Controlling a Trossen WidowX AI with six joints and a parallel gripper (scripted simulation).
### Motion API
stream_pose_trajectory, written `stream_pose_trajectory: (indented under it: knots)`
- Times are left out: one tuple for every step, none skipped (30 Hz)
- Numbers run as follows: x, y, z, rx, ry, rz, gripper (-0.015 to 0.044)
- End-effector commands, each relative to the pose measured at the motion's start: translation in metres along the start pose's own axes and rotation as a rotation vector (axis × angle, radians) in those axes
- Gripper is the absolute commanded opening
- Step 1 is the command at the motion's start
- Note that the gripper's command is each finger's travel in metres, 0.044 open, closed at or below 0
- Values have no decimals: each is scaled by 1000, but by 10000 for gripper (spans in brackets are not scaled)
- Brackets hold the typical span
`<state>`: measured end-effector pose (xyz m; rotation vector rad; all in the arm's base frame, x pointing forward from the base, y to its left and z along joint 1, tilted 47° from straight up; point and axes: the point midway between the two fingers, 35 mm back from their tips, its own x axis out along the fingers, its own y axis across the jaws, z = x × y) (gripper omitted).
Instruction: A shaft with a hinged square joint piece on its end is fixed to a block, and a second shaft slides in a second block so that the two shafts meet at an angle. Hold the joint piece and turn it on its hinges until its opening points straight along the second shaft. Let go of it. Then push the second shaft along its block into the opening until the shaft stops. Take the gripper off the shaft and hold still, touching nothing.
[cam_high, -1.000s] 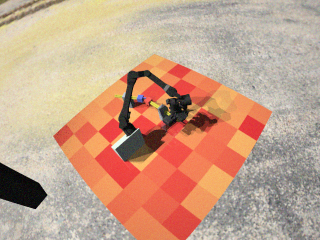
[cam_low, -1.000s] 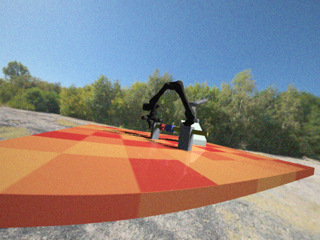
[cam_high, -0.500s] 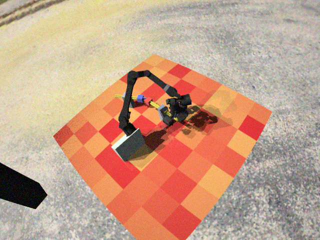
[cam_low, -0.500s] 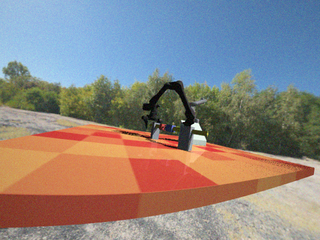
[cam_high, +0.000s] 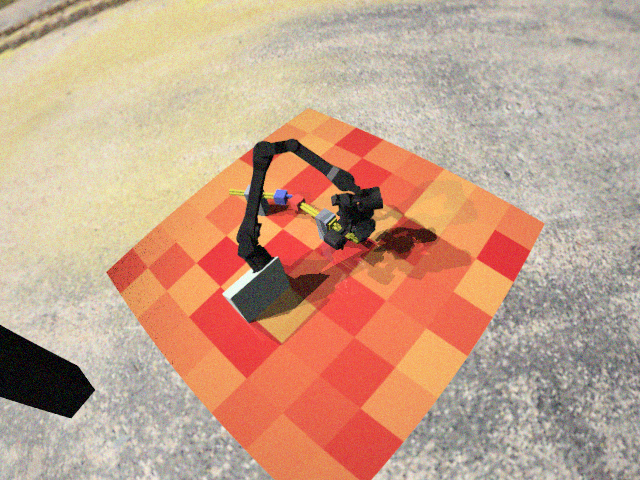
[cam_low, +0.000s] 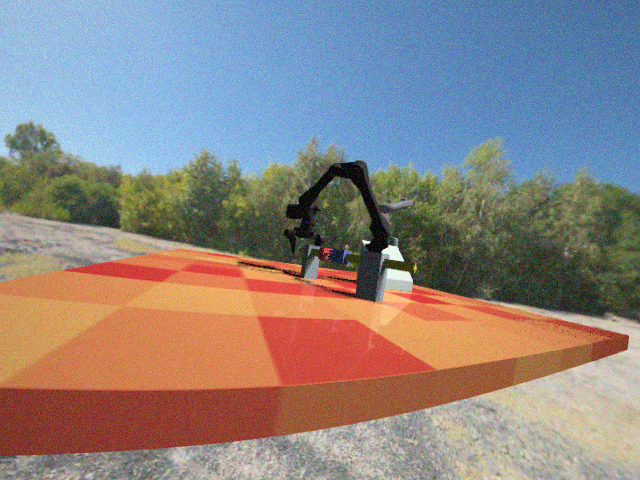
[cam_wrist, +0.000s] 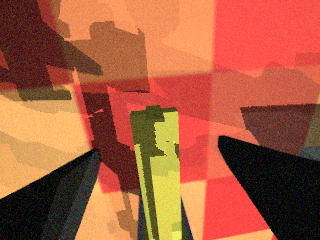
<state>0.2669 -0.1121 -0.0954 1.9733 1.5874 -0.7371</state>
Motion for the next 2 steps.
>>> stream_pose_trajectory:
  knots:
    - [-16, 2, 2, -6, -8, 10, 440]
    - [-16, 2, 2, -6, -8, 10, 440]
